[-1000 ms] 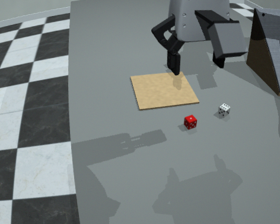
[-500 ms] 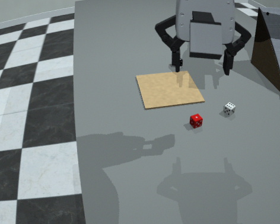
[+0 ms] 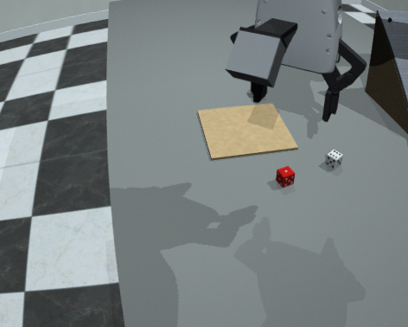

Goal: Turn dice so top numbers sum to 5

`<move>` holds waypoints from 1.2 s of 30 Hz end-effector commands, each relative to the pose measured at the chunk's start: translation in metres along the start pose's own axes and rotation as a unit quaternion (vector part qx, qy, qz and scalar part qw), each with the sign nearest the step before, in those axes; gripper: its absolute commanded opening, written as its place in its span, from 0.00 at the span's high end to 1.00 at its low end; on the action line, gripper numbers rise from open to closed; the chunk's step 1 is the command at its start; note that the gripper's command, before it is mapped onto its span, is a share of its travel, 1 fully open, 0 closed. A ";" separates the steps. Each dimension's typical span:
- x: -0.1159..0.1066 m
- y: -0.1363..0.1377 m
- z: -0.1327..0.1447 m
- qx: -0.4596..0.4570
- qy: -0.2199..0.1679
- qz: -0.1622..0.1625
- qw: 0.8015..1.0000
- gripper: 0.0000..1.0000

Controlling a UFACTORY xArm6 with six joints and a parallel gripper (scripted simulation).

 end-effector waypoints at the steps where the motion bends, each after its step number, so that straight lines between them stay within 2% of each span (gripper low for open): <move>1: 0.002 0.001 -0.001 0.086 -0.003 0.002 0.996 0.00; 7: 0.004 0.001 -0.001 0.170 -0.003 0.002 0.986 0.00; 10: 0.005 0.001 -0.001 0.177 -0.003 0.003 0.984 0.00; 12: 0.007 0.001 -0.001 0.233 -0.003 0.003 0.972 0.00; 18: 0.009 0.001 -0.001 0.300 -0.003 0.003 0.954 0.00; 25: 0.012 0.001 -0.001 0.399 -0.002 0.003 0.917 0.00; 27: 0.012 0.001 -0.001 0.399 -0.002 0.003 0.917 0.00; 29: 0.014 0.001 -0.001 0.447 -0.002 0.003 0.894 0.00; 31: 0.015 0.001 -0.001 0.457 -0.002 0.003 0.889 0.00; 36: 0.017 0.001 -0.001 0.527 -0.002 0.003 0.850 0.00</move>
Point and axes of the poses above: the point where the finger pads meet when closed, its own x axis out along the fingers, its own y axis across the jaws, z = x × y, the point moved 5 cm from there along -x, back along the fingers, and after that the axes turned 4 degrees about x, right-handed, at the moved point
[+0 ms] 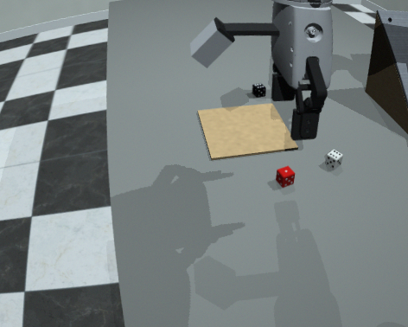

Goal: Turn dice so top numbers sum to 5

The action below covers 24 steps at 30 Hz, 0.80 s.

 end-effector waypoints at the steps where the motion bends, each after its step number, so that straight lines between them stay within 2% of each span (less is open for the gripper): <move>1: 0.001 -0.001 -0.001 0.075 0.000 0.004 0.997 0.00; 6: 0.004 0.000 -0.001 0.154 0.000 0.004 0.988 0.00; 8: 0.004 0.000 -0.001 0.154 0.000 0.004 0.988 0.00; 9: 0.005 0.000 -0.001 0.192 0.000 0.004 0.981 0.00; 15: 0.008 0.000 -0.001 0.263 0.001 0.004 0.965 0.00; 23: 0.011 0.000 -0.001 0.376 0.001 0.005 0.927 0.00; 24: 0.011 0.000 -0.001 0.376 0.001 0.005 0.927 0.00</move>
Point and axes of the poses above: the point where the finger pads meet when closed, its own x axis out along the fingers, its own y axis across the jaws, z = x × y, the point moved 5 cm from there along -x, back along the fingers, and after that the axes turned 4 degrees about x, right-handed, at the moved point
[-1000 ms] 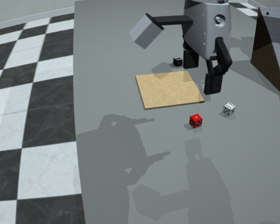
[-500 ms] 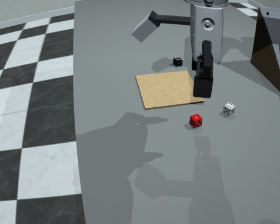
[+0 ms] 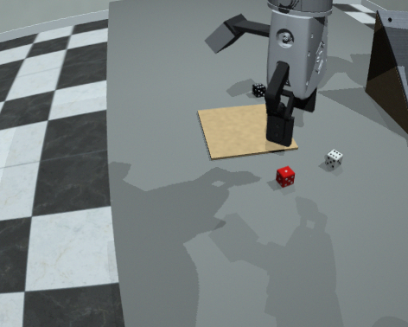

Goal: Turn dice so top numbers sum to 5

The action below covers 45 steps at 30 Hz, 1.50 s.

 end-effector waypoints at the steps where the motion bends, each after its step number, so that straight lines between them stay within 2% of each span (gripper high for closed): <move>1: 0.001 -0.001 0.000 0.059 0.002 0.004 0.998 0.00; 4: 0.003 -0.001 0.000 0.121 0.003 0.004 0.993 0.00; 16: 0.007 0.000 0.000 0.263 0.003 0.004 0.965 0.00; 28: 0.009 0.000 0.000 0.300 0.004 0.004 0.954 0.00; 29: 0.009 0.000 0.000 0.300 0.004 0.004 0.954 0.64; 45: 0.009 0.000 0.000 0.300 0.004 0.004 0.954 0.64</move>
Point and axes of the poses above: the point where the finger pads meet when closed, its own x axis out along the fingers, its own y axis across the jaws, z = x × y, the point moved 5 cm from there along -x, back along the fingers, and after that the axes turned 4 degrees about x, right-handed, at the moved point
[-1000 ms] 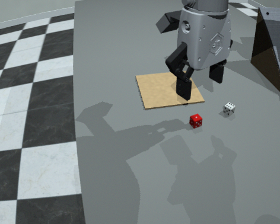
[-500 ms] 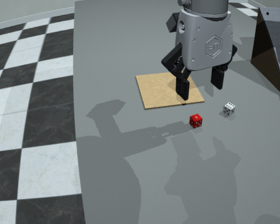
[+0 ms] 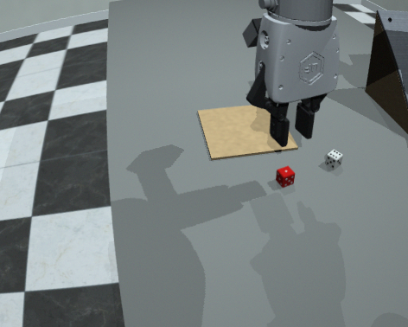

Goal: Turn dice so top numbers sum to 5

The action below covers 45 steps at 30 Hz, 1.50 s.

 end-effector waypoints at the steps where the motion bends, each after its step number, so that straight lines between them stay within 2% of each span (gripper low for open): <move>1: -0.001 -0.001 0.000 0.000 0.001 -0.001 1.000 0.64; 27: 0.000 -0.001 0.000 0.000 0.001 -0.001 1.000 0.64; 45: 0.016 -0.001 0.000 0.000 0.001 -0.001 1.000 0.64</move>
Point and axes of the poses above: the point where the finger pads meet when closed, its own x axis out along the fingers, its own y axis across the jaws, z = x × y, the point moved 5 cm from there along -x, back along the fingers, and after that the axes turned 4 degrees about x, right-handed, at the moved point
